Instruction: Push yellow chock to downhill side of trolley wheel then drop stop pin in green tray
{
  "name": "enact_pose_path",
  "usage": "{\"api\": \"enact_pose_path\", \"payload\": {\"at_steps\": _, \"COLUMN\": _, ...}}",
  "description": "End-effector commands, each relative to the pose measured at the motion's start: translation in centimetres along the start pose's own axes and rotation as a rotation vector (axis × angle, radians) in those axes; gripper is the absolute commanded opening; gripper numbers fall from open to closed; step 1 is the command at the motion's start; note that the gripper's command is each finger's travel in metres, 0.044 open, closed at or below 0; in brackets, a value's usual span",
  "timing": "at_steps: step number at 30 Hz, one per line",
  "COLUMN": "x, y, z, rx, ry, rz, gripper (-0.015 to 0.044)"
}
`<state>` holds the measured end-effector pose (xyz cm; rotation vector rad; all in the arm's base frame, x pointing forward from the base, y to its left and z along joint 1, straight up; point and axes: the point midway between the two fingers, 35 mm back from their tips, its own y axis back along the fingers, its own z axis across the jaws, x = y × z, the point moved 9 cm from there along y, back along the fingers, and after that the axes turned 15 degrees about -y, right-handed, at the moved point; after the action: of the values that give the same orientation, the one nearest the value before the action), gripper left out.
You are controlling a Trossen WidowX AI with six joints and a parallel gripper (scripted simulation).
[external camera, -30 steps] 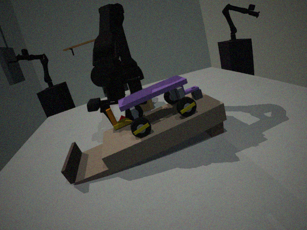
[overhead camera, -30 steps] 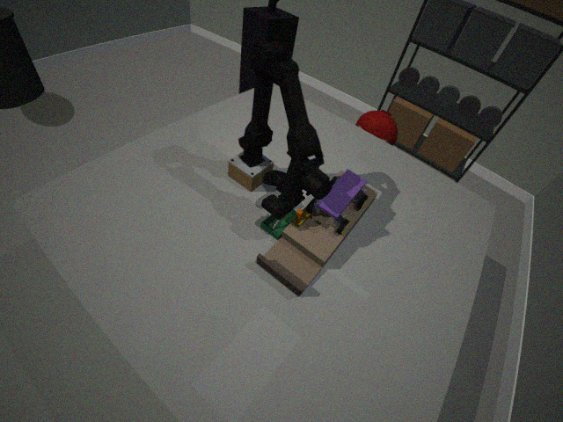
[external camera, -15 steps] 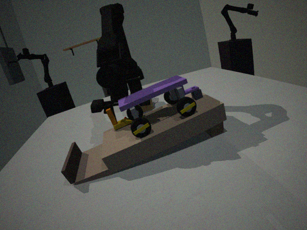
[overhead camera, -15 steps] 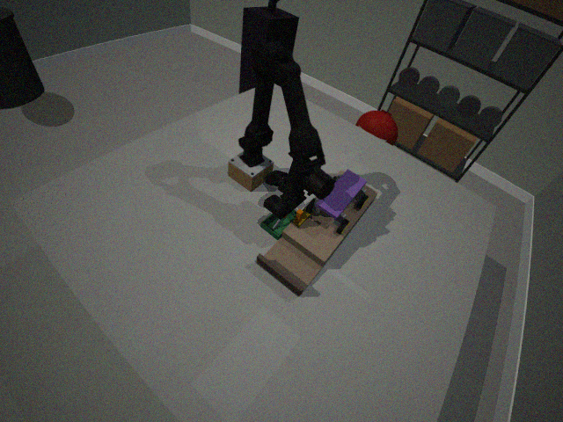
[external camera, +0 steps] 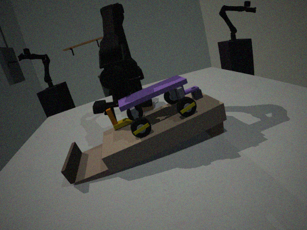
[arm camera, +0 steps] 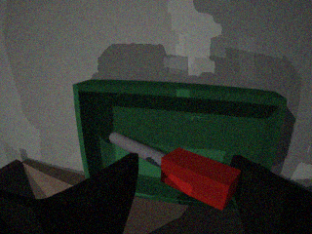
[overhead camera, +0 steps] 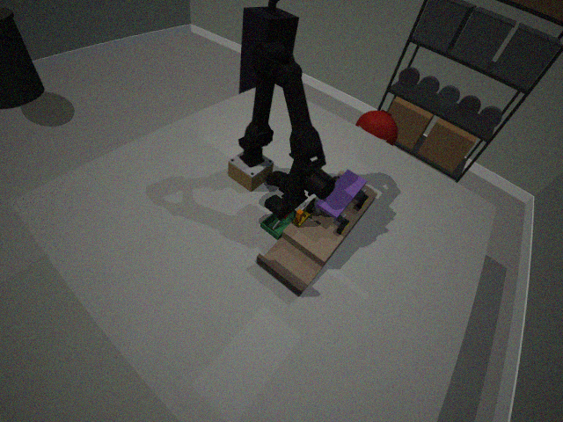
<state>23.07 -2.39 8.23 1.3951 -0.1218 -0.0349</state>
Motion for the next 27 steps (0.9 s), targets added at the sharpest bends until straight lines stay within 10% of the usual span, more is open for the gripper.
{"api": "enact_pose_path", "payload": {"at_steps": 1, "x": 0.0, "y": 0.0, "z": 0.0, "rx": 0.000, "ry": 0.001, "rz": 0.000, "gripper": 0.0321}}
{"api": "enact_pose_path", "payload": {"at_steps": 27, "x": 0.0, "y": 6.1, "z": 1.0, "rx": 0.001, "ry": -0.004, "rz": 0.000, "gripper": 0.0440}}
